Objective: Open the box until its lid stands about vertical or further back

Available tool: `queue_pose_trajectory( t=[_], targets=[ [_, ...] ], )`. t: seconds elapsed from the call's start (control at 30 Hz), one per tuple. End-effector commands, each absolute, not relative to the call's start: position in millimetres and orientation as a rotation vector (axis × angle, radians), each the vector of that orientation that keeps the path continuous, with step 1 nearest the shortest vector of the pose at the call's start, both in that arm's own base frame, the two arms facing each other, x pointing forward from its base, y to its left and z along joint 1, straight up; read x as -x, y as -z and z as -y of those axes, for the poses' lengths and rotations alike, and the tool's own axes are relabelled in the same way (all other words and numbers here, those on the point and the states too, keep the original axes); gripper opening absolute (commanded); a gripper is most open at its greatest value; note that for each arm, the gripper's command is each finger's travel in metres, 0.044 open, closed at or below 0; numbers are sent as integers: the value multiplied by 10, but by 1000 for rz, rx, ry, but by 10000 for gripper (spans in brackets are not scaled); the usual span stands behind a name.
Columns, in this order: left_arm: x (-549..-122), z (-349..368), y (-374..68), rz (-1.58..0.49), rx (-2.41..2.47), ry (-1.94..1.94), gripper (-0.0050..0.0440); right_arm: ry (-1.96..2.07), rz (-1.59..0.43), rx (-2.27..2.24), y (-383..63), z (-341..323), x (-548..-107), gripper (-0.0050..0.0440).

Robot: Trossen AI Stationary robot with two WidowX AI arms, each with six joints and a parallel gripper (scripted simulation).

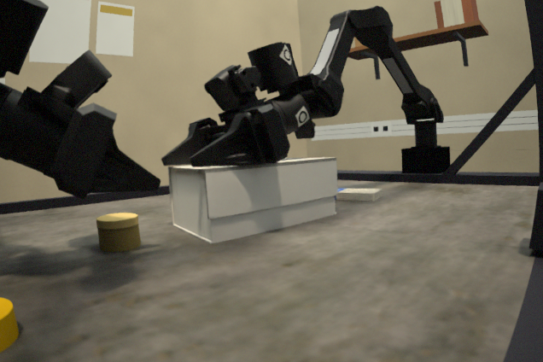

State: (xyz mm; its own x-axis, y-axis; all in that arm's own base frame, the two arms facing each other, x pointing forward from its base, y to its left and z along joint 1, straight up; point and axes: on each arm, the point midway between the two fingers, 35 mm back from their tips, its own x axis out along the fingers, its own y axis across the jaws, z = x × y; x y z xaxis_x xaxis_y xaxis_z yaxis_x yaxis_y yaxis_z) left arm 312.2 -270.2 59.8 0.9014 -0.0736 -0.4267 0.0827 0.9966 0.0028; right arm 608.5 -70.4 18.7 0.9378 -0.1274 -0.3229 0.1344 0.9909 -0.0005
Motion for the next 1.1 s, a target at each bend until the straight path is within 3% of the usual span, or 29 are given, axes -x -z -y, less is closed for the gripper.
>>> queue_pose_trajectory(
  t=[0.0,1.07],
  targets=[
    [-3146,2743,-714,-419,5,85,80,136,-322,-25,-163,709,-6124,440],
    [-3146,2743,-714,-419,5,85,80,135,-331,-25,154,707,-6110,440]
  ],
)
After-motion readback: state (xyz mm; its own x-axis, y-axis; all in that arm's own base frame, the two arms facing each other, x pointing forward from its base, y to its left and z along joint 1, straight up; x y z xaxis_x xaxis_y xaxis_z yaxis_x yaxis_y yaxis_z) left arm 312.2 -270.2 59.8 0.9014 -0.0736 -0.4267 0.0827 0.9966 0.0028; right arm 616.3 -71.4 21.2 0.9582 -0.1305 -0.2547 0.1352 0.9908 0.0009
